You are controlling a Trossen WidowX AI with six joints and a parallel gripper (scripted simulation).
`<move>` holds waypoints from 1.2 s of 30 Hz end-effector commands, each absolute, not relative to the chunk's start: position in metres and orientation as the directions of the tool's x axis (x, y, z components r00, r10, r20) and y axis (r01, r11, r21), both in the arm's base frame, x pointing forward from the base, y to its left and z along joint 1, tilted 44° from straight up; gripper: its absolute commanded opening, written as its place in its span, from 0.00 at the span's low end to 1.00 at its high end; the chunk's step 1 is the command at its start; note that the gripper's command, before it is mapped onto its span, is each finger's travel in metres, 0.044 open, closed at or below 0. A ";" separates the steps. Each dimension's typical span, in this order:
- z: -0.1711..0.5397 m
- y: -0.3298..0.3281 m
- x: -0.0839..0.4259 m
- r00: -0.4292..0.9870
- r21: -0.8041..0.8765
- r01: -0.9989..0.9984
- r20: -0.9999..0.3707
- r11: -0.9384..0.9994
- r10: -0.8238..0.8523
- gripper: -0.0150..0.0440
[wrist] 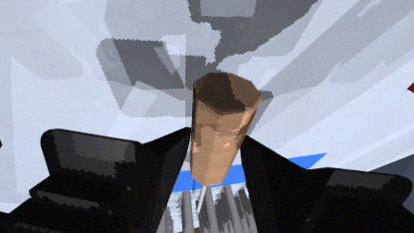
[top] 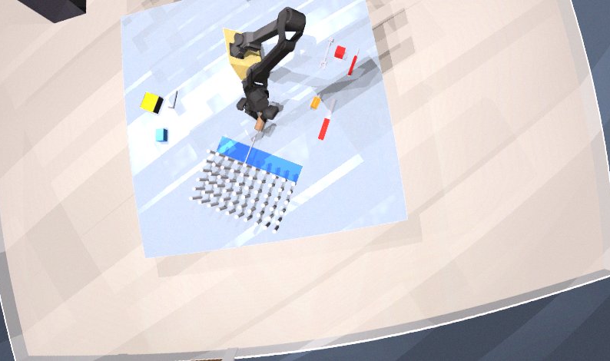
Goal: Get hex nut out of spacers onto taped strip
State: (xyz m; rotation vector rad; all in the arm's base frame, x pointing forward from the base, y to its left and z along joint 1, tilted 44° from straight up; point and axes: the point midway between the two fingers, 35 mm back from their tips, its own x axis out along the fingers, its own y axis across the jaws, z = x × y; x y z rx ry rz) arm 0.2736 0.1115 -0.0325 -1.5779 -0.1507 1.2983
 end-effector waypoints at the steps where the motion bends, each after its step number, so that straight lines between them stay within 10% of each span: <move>1: -0.032 0.110 0.279 0.413 -0.757 -0.471 -0.642 -0.453 0.646 0.25; 36: -0.040 0.103 0.299 0.414 -0.758 -0.469 -0.642 -0.453 0.645 0.25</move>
